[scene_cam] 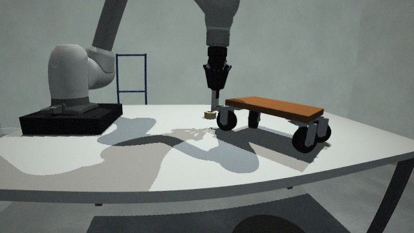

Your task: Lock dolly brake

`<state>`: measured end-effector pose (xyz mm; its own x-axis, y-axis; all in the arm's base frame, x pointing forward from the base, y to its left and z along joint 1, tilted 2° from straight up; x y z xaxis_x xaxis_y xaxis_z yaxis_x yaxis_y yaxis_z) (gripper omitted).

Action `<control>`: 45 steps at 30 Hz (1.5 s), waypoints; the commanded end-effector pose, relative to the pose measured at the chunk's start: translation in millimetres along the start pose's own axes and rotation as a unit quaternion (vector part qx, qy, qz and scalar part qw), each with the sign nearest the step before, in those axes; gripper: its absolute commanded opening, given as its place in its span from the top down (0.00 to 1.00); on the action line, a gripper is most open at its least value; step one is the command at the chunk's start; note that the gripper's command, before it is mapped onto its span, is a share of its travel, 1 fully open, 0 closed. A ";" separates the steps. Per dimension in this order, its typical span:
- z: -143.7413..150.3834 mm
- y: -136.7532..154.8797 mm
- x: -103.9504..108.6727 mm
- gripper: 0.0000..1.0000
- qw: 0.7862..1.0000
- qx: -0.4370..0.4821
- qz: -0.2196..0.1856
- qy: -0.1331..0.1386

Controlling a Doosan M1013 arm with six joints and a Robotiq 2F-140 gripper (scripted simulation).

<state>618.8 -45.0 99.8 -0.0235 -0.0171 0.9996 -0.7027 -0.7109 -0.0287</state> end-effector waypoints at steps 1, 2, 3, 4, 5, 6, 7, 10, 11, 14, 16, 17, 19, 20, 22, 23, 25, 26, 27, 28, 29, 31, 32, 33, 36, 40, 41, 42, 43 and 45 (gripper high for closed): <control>0.0 0.0 5.3 1.00 1.000 0.000 0.000 0.000; 0.0 0.0 8.5 1.00 1.000 0.000 0.000 0.000; 0.0 0.0 12.2 1.00 1.000 0.000 0.000 0.000; 0.0 0.0 16.4 1.00 1.000 0.000 0.000 0.000; 0.0 0.0 20.9 1.00 1.000 0.000 0.000 0.000; 0.0 0.0 25.7 1.00 1.000 0.000 0.000 0.000; 0.0 0.0 30.8 1.00 1.000 0.000 0.000 0.000; 0.0 0.0 46.6 1.00 1.000 0.000 0.000 0.000; 0.0 0.0 51.8 1.00 1.000 0.000 0.000 0.000; 0.0 0.0 56.7 1.00 1.000 0.000 0.000 0.000; 0.0 0.0 65.5 1.00 1.000 0.000 0.000 0.000; 0.0 0.0 69.2 1.00 1.000 0.000 0.000 0.000; 0.0 0.0 74.9 1.00 1.000 0.000 0.000 0.000; 0.0 0.0 76.9 1.00 1.000 0.000 0.000 0.000; 0.0 0.0 79.3 1.00 1.000 0.000 0.000 0.000; 0.0 0.0 79.9 1.00 1.000 0.000 0.000 0.000; 0.0 0.0 80.1 1.00 1.000 0.000 0.000 0.000; 0.0 0.0 80.1 1.00 1.000 0.000 0.000 0.000; 0.0 0.0 80.1 1.00 1.000 0.000 0.000 0.000; 0.0 0.0 80.1 1.00 1.000 0.000 0.000 0.000; 0.0 0.0 80.1 1.00 1.000 0.000 0.000 0.000; 0.0 0.0 80.1 1.00 1.000 0.000 0.000 0.000; 0.0 0.0 80.1 1.00 1.000 0.000 0.000 0.000; 0.0 0.0 80.1 1.00 1.000 0.000 0.000 0.000; 0.0 0.0 80.1 1.00 1.000 0.000 0.000 0.000; 0.0 0.0 80.1 1.00 1.000 0.000 0.000 0.000; 0.0 0.0 80.1 1.00 1.000 0.000 0.000 0.000; 0.0 0.0 80.1 1.00 1.000 0.000 0.000 0.000; 0.0 0.0 80.1 1.00 1.000 0.000 0.000 0.000; 0.0 0.0 80.1 1.00 1.000 0.000 0.000 0.000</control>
<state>616.9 -46.3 179.7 -0.0234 -0.0171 0.9996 -0.7027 -0.7109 -0.0286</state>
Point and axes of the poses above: the point where the finger pads meet when closed, its own x axis back along the fingers, its own z axis across the jaws, y = z × x, the point moved 3 cm from there along x, back along the fingers, and after that the axes turned 6 degrees about x, right-handed, at the moved point
